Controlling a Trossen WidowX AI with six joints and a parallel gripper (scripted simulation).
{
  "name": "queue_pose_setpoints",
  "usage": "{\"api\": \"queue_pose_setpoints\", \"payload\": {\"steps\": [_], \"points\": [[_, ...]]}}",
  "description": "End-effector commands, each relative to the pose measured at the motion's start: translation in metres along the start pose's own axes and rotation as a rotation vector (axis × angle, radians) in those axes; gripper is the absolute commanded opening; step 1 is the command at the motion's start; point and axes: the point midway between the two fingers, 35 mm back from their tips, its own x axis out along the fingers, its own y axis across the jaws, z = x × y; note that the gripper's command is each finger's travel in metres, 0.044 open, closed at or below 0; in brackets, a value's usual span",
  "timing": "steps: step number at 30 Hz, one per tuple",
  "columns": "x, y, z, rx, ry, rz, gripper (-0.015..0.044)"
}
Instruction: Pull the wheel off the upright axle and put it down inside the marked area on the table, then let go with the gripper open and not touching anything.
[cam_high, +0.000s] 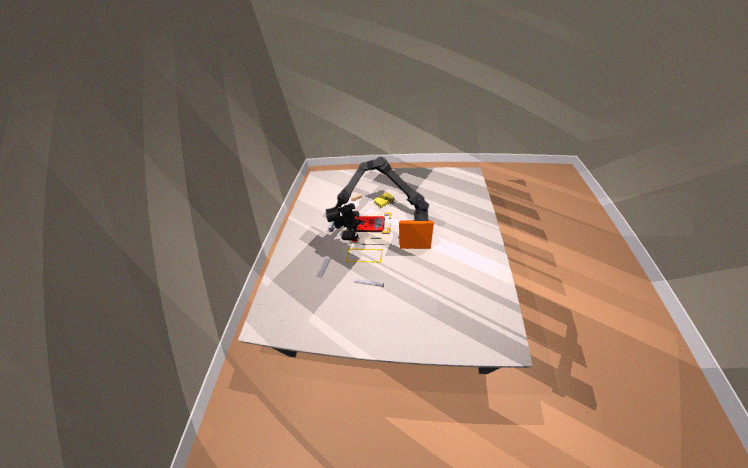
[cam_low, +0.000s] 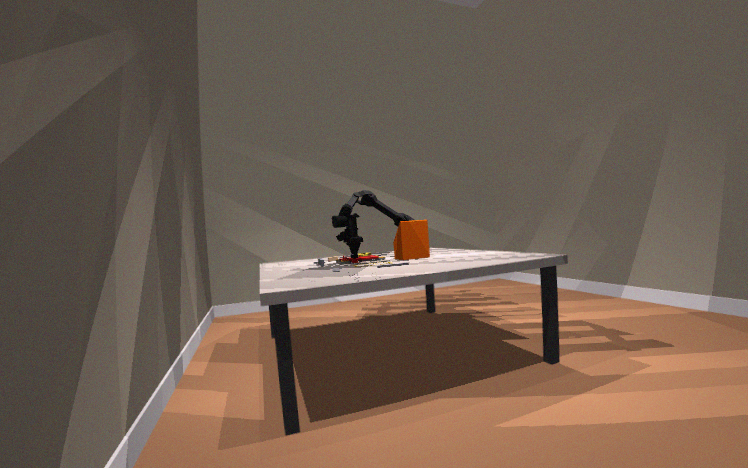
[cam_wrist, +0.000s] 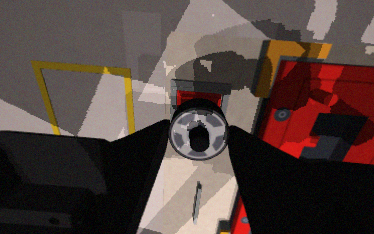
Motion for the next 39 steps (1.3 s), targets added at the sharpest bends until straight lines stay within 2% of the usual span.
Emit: {"api": "queue_pose_setpoints", "payload": {"steps": [1, 39], "points": [[-0.013, 0.002, -0.001, -0.016, -0.012, 0.002, 0.0], [-0.025, 0.003, -0.001, -0.018, -0.012, 0.0, 0.0]]}}
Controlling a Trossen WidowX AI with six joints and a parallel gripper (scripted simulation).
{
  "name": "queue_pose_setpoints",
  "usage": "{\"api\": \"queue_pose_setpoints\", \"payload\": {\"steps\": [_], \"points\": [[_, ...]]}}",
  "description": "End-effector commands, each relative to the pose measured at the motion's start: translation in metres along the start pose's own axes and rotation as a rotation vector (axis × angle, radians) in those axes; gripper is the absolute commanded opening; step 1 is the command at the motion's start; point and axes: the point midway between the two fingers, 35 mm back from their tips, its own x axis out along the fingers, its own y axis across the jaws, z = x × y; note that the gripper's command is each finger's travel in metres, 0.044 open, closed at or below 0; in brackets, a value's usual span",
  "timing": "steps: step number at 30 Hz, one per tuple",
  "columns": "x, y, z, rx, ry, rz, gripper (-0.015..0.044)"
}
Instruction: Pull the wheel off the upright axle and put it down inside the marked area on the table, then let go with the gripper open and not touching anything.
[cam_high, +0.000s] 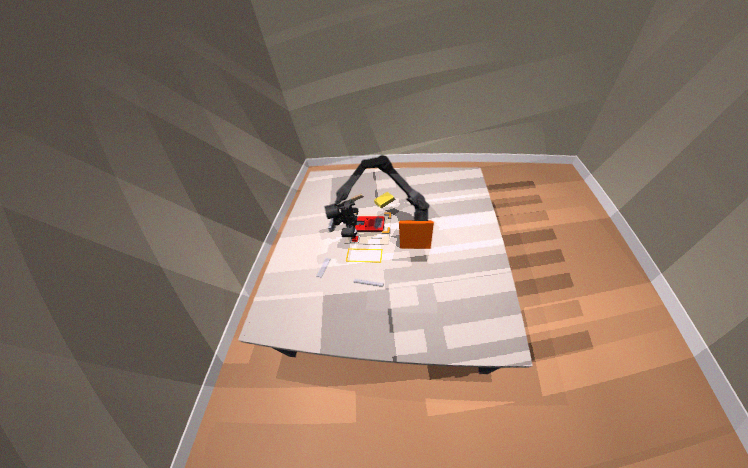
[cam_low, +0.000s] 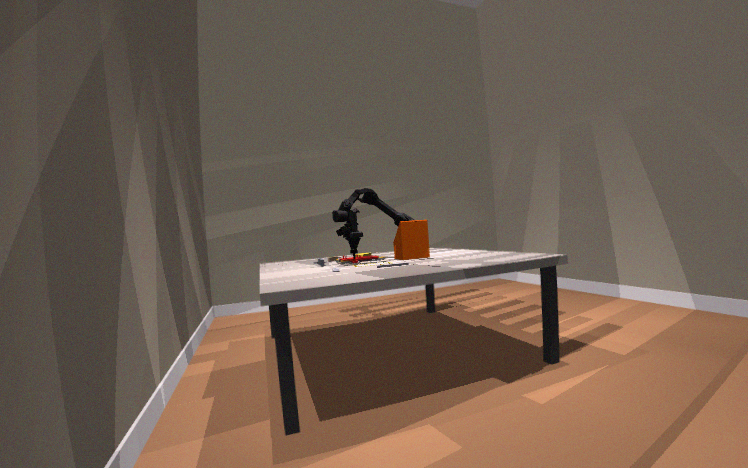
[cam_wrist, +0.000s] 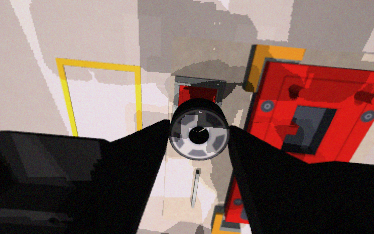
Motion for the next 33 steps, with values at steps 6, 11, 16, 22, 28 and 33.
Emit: {"api": "queue_pose_setpoints", "payload": {"steps": [6, 11, 16, 22, 28, 33], "points": [[-0.004, 0.0, 0.0, 0.005, 0.001, 0.004, 0.0], [-0.005, 0.0, 0.0, 0.005, 0.001, 0.004, 0.0], [-0.009, 0.0, 0.0, 0.005, 0.001, 0.004, 0.0], [-0.037, 0.0, -0.002, 0.004, 0.001, 0.004, 0.0], [-0.034, 0.013, -0.007, -0.007, 0.001, 0.002, 0.0], [-0.038, 0.048, -0.025, -0.005, 0.0, 0.01, 0.0]]}}
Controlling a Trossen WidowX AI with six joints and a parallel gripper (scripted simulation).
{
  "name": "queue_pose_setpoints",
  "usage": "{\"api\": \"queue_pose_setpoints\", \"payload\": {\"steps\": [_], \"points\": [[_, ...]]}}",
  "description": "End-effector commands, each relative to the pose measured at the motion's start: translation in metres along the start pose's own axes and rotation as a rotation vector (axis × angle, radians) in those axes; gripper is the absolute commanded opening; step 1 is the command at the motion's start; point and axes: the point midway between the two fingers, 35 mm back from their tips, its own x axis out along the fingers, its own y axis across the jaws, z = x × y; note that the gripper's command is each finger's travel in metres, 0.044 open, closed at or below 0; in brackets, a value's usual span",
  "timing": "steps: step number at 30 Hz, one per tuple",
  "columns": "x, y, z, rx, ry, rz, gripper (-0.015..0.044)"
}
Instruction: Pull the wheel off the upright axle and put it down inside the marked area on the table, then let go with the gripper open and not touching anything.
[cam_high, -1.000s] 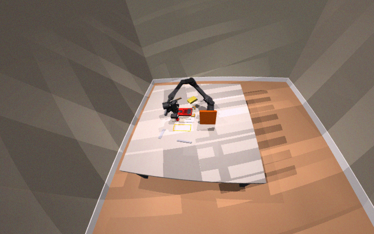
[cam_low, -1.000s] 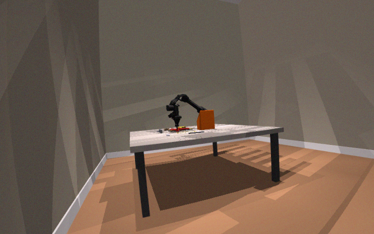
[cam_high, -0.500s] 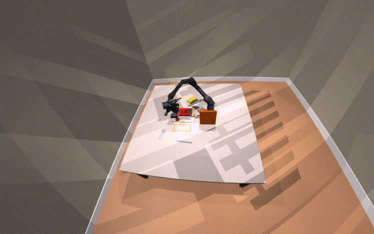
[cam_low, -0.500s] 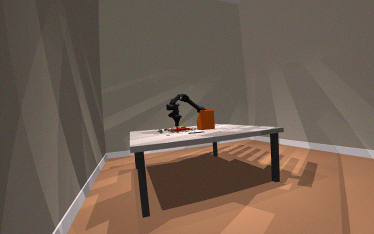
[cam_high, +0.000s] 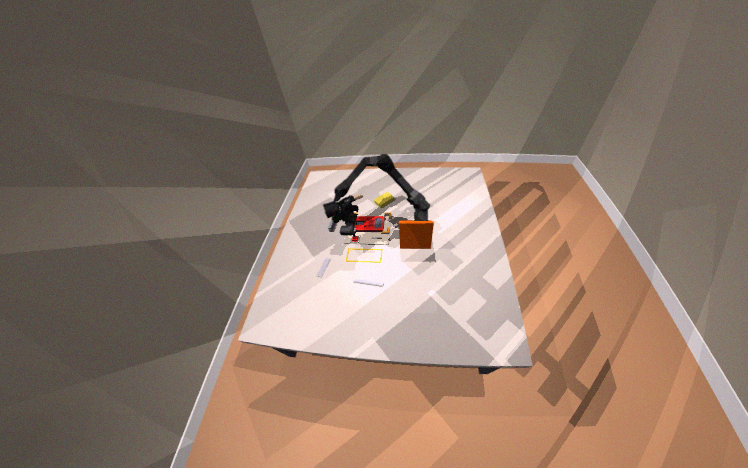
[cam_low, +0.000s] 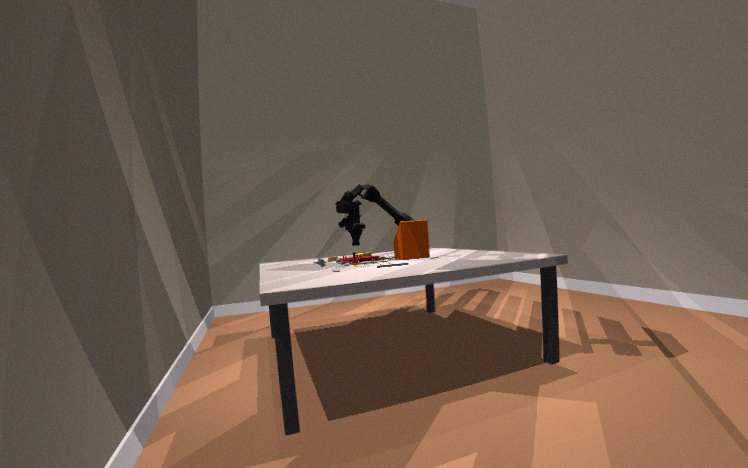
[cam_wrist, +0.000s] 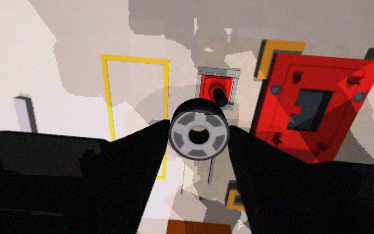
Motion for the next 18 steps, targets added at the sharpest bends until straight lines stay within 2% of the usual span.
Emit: {"api": "queue_pose_setpoints", "payload": {"steps": [1, 9, 18], "points": [[0.002, 0.031, -0.02, -0.016, 0.015, 0.001, 0.0], [-0.002, 0.078, -0.055, -0.009, 0.017, 0.0, 0.0], [0.008, 0.081, -0.058, -0.009, 0.017, -0.001, 0.0]]}}
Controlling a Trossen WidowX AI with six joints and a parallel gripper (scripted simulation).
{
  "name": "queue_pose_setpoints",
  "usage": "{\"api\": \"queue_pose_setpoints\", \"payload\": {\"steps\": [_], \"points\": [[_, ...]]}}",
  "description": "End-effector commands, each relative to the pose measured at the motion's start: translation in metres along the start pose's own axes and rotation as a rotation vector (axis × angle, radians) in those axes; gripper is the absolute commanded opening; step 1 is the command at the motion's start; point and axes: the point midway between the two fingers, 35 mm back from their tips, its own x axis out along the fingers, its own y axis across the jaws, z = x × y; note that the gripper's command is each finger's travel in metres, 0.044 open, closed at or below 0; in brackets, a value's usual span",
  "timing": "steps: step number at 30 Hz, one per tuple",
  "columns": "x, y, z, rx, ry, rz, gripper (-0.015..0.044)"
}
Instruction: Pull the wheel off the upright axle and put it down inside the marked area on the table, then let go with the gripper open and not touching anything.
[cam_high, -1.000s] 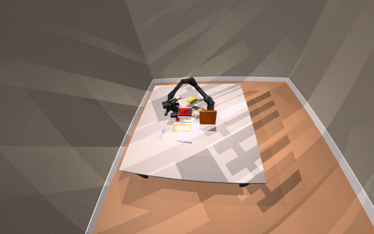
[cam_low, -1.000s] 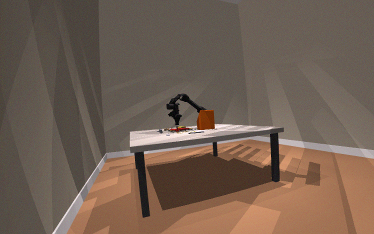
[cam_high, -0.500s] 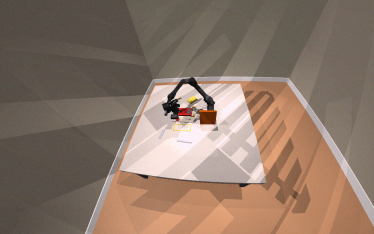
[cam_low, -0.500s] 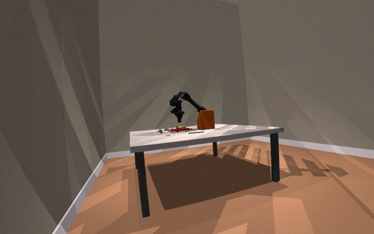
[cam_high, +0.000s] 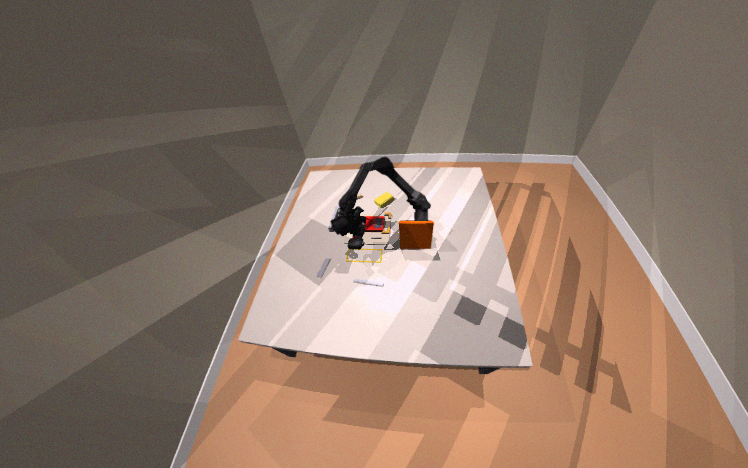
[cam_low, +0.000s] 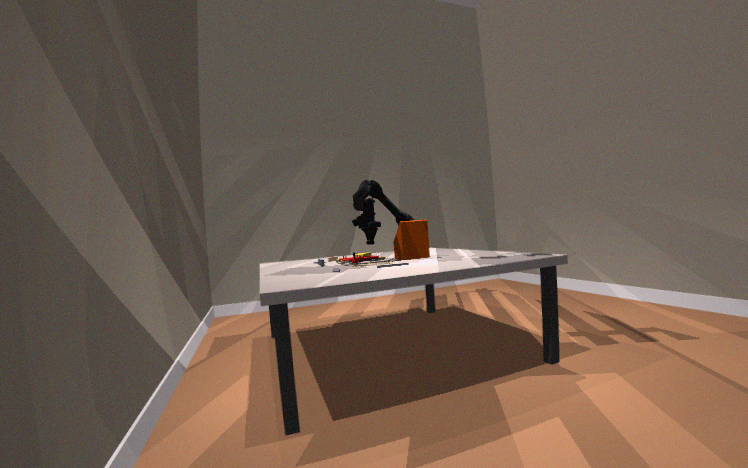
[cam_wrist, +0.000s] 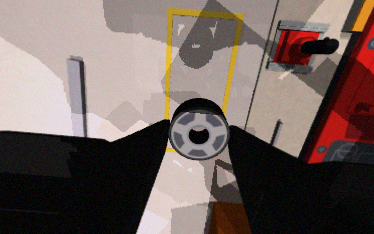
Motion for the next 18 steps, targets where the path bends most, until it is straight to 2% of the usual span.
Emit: {"api": "queue_pose_setpoints", "payload": {"steps": [1, 9, 18], "points": [[0.015, 0.0, -0.004, 0.0, 0.015, -0.007, 0.0], [0.029, 0.001, -0.004, 0.0, 0.015, -0.007, 0.0], [0.084, 0.0, -0.003, 0.0, 0.014, -0.008, 0.0]]}}
